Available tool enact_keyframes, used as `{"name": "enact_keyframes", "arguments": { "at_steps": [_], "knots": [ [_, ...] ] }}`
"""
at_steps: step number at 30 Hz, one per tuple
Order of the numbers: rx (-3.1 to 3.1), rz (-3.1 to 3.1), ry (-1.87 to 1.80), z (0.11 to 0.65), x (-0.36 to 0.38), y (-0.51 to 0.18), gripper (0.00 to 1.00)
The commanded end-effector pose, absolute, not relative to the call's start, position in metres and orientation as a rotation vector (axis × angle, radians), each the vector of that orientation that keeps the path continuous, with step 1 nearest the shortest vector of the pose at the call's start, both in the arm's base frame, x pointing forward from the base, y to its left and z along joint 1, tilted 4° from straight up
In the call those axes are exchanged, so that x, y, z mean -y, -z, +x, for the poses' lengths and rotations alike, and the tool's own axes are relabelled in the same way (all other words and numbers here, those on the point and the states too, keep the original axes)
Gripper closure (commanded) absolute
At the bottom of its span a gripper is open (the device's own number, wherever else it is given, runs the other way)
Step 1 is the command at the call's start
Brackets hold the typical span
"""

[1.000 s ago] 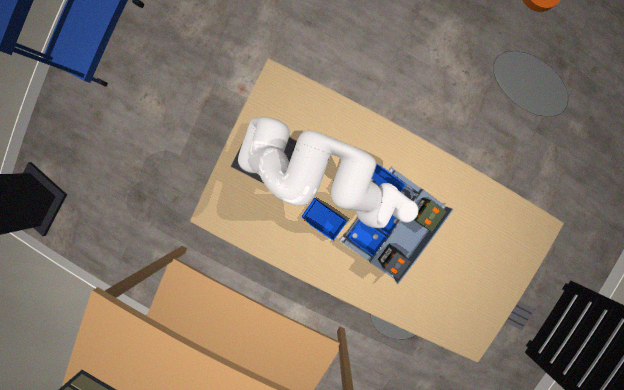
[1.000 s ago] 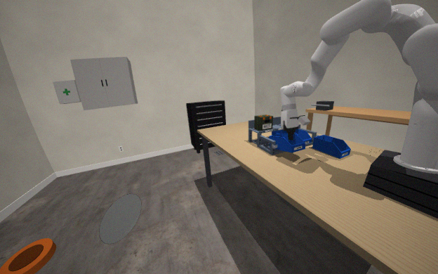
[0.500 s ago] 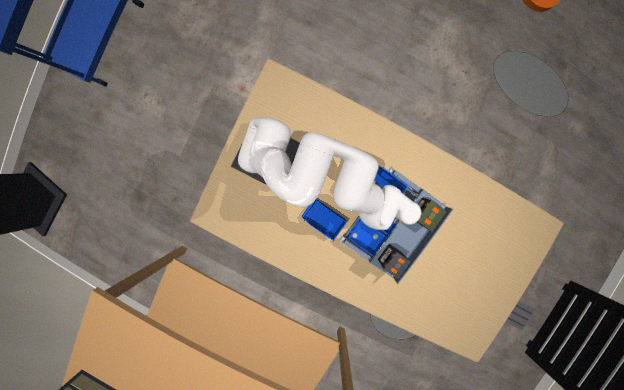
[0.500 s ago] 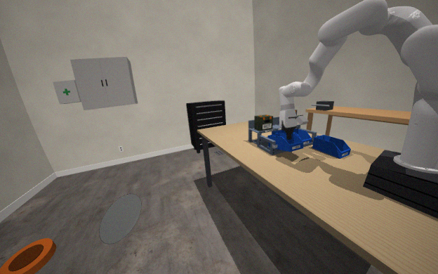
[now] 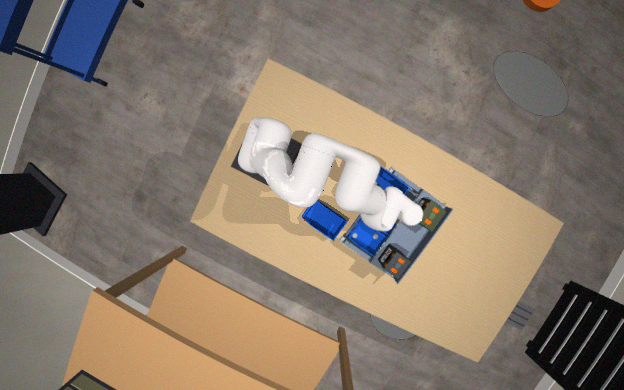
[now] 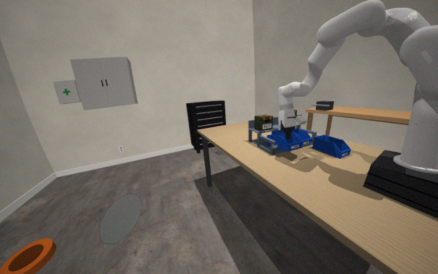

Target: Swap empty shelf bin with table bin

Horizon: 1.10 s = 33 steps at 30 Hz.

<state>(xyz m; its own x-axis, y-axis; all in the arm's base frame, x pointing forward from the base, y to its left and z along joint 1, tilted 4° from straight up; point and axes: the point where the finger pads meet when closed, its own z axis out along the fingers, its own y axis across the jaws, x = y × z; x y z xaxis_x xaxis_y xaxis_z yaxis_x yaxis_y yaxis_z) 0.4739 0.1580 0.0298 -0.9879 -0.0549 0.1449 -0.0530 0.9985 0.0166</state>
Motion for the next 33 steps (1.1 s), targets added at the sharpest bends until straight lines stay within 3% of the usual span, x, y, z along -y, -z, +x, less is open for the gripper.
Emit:
{"name": "enact_keyframes", "arguments": {
  "at_steps": [1, 33],
  "knots": [
    [2.999, 0.082, 0.021, 0.4767, -0.1586, -0.0317, 1.0],
    [2.999, 0.082, 0.021, 0.4795, -0.1587, -0.0318, 1.0]
  ]
}}
